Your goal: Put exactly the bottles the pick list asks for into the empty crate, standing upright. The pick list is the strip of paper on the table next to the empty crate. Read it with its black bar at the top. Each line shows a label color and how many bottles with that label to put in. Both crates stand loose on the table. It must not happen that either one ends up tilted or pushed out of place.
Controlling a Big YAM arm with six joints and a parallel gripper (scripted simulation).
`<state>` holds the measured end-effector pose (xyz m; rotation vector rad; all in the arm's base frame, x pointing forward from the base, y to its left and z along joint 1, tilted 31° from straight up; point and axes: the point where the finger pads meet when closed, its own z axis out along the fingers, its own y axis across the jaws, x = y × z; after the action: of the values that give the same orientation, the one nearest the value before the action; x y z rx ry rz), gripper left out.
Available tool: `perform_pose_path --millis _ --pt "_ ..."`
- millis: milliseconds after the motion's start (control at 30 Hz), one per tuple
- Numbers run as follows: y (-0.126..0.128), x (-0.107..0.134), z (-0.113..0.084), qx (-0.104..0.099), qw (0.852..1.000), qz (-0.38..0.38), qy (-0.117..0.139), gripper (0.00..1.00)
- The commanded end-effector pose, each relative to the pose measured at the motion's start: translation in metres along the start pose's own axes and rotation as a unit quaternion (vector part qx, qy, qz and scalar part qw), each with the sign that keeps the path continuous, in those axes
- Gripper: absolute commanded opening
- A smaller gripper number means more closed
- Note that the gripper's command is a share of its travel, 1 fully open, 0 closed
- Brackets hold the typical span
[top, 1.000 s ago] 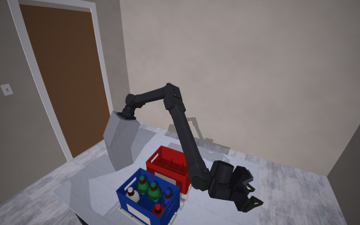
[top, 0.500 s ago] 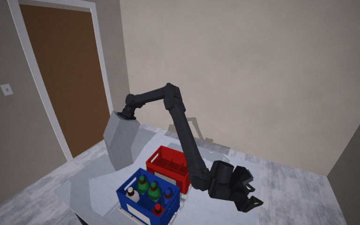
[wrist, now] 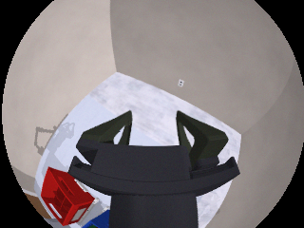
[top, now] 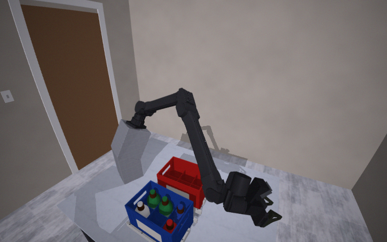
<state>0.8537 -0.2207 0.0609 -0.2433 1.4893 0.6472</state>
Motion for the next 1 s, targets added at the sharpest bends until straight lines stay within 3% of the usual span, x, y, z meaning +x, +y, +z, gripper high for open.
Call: perform_pose_path --millis 0,200,233,333,367,633,700,767,833,967 --pt "-0.014 -0.064 -0.024 0.014 1.0 -0.012 -0.015 0.61" --pt "-0.016 -0.101 -0.024 0.01 0.999 -0.03 -0.026 0.61" --pt "-0.01 -0.079 -0.031 0.012 1.0 -0.024 0.002 0.61" --pt "-0.007 -0.081 -0.027 0.007 1.0 -0.013 0.0 0.61" --pt "0.018 -0.075 0.004 -0.011 1.0 -0.011 0.004 0.61" --pt "0.044 -0.09 0.03 -0.011 1.0 -0.011 0.003 0.61" --pt "0.049 -0.107 0.039 -0.014 1.0 -0.023 -0.006 0.61" --pt "0.05 -0.103 0.039 -0.014 1.0 -0.021 -0.004 0.61" --pt "0.059 -0.091 0.041 -0.016 1.0 0.007 0.023 0.61" --pt "0.066 -0.094 0.047 -0.013 1.0 0.008 0.022 0.61"
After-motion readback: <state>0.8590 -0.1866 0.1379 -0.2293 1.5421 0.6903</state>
